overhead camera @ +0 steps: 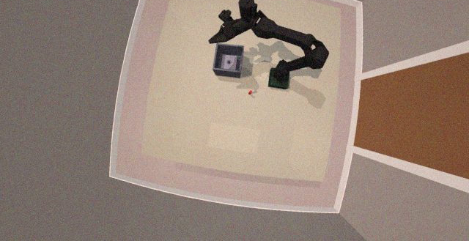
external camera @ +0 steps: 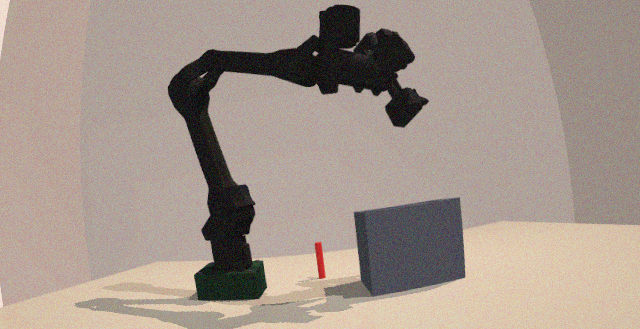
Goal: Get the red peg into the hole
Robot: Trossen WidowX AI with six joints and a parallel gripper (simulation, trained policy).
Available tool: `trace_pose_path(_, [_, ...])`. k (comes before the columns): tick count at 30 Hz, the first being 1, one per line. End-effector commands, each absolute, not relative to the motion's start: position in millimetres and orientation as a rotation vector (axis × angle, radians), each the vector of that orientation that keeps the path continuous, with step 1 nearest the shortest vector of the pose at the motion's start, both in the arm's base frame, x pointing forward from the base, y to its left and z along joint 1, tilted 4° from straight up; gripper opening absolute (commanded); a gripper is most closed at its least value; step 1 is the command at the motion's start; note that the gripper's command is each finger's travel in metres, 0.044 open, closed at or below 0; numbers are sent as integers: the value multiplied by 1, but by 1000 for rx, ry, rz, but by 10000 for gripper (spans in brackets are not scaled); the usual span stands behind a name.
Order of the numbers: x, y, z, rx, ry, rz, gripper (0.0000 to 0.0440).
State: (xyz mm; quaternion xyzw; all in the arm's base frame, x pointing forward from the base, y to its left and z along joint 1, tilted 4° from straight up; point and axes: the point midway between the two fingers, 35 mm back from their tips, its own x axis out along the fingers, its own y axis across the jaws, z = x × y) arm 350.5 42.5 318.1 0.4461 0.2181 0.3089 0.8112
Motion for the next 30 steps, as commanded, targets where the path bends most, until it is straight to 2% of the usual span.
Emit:
trace_pose_path(1, [344,71,321,1024,567,659,440])
trace_pose_path(16, [298,140,274,1240,1012,465,437])
trace_pose_path(30, [233,168,214,1305,1398,105,431])
